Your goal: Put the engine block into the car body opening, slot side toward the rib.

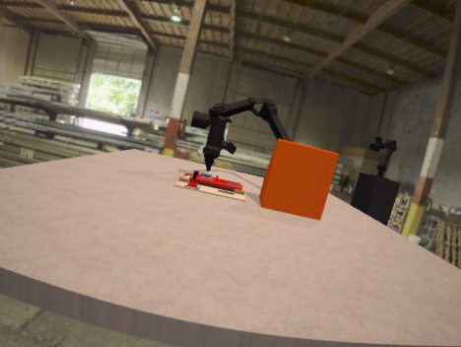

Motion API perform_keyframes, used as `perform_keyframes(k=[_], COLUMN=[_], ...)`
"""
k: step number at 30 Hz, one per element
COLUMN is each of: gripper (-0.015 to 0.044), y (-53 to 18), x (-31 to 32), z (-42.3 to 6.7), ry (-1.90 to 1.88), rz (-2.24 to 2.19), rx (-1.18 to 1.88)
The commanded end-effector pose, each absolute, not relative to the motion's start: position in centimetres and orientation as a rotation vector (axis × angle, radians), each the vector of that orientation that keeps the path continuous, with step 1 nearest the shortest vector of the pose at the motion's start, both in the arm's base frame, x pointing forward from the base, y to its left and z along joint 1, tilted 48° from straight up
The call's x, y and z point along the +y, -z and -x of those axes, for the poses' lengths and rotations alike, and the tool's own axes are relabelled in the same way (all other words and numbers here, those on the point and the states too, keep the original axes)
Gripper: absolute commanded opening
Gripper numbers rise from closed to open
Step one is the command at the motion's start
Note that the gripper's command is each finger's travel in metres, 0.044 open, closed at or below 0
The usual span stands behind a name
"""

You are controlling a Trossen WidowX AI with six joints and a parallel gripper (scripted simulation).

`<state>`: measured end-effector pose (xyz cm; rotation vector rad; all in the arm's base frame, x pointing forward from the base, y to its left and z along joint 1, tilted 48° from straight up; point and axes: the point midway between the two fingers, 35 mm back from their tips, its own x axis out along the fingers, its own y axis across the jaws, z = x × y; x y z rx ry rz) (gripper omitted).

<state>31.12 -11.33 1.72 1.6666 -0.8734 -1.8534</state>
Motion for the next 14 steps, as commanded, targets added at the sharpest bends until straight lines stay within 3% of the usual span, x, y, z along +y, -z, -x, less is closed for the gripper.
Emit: perform_keyframes(k=[1,11,14], gripper=[0.0000,0.0000,0.0079], y=[-1.73,-1.73,-1.73], x=[-11.28,-11.28,-11.28], z=[-31.13,-31.13,-31.13], ry=[1.855,1.856,1.856], rz=[-1.672,-1.672,-1.672], rx=[-0.877,-0.877,-0.877])
